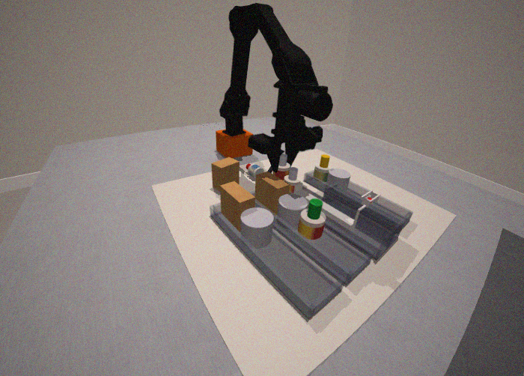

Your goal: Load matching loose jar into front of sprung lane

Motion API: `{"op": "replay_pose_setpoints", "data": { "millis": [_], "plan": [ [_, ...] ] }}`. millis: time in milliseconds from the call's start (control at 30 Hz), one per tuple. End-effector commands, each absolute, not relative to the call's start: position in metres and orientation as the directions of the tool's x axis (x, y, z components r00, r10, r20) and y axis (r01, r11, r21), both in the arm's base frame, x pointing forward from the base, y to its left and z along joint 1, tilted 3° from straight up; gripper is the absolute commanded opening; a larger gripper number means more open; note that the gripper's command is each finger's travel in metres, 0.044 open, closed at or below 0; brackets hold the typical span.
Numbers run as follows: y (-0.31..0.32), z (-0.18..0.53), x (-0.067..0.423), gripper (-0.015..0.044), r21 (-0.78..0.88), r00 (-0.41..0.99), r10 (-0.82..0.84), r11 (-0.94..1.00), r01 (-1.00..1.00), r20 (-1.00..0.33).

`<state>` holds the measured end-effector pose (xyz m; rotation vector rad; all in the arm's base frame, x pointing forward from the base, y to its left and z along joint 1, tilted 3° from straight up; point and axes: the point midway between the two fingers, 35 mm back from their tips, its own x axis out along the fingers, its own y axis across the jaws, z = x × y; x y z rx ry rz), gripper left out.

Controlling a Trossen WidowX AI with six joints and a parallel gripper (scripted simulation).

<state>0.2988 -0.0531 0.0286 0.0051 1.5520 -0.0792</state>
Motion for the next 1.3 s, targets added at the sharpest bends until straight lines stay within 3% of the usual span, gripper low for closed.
{"op": "replay_pose_setpoints", "data": {
  "millis": [0,1267],
  "plan": [
    [-0.054,0.031,0.309,0.0000,-0.046,0.041,-0.048,0.997,0.058,-0.998],
    [-0.055,0.033,0.327,0.0000,-0.046,0.042,-0.048,0.997,0.058,-0.998]
  ]
}}
